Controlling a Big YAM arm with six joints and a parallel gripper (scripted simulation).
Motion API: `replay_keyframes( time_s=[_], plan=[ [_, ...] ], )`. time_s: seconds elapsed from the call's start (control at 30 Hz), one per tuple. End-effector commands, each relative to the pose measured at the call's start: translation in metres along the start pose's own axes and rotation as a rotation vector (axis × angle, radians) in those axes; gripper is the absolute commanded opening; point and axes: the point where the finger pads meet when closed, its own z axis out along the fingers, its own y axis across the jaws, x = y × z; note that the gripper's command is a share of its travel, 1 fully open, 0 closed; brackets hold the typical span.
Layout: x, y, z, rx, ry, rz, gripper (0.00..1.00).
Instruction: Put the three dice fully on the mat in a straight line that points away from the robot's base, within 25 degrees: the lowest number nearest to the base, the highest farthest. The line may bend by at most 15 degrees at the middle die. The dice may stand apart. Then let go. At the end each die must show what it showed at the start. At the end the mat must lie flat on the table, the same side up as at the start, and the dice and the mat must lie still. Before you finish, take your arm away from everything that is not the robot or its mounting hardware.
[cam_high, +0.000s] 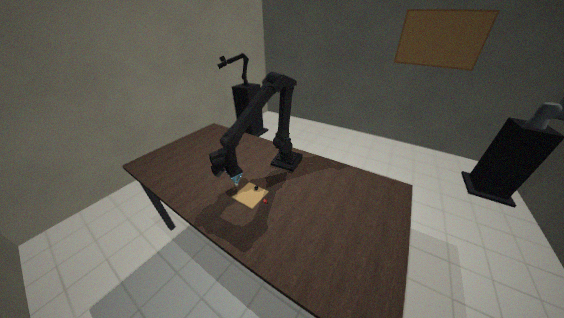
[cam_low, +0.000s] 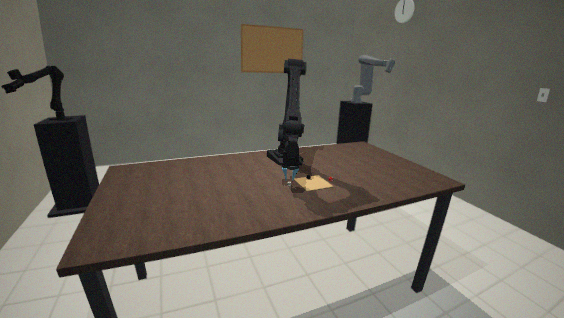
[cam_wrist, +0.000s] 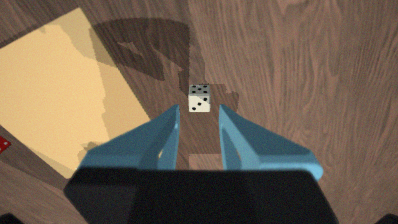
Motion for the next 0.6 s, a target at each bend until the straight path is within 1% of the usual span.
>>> replay_keyframes(
  time_s=[0.0,0.07,0.23,0.47,0.53,0.57],
  plan=[
    [-0.031,0.002,-0.012,0.005,-0.061,-0.004,0.30],
    [-0.029,0.002,-0.009,0.004,-0.057,-0.003,0.30],
    [-0.007,0.002,0.010,0.003,-0.012,0.000,0.30],
    [-0.006,0.002,0.019,0.003,-0.012,0.000,0.30],
    [-0.006,0.002,0.019,0.003,-0.012,0.000,0.30],
    [-0.013,0.002,0.017,0.003,-0.025,-0.002,0.30]
  ],
)
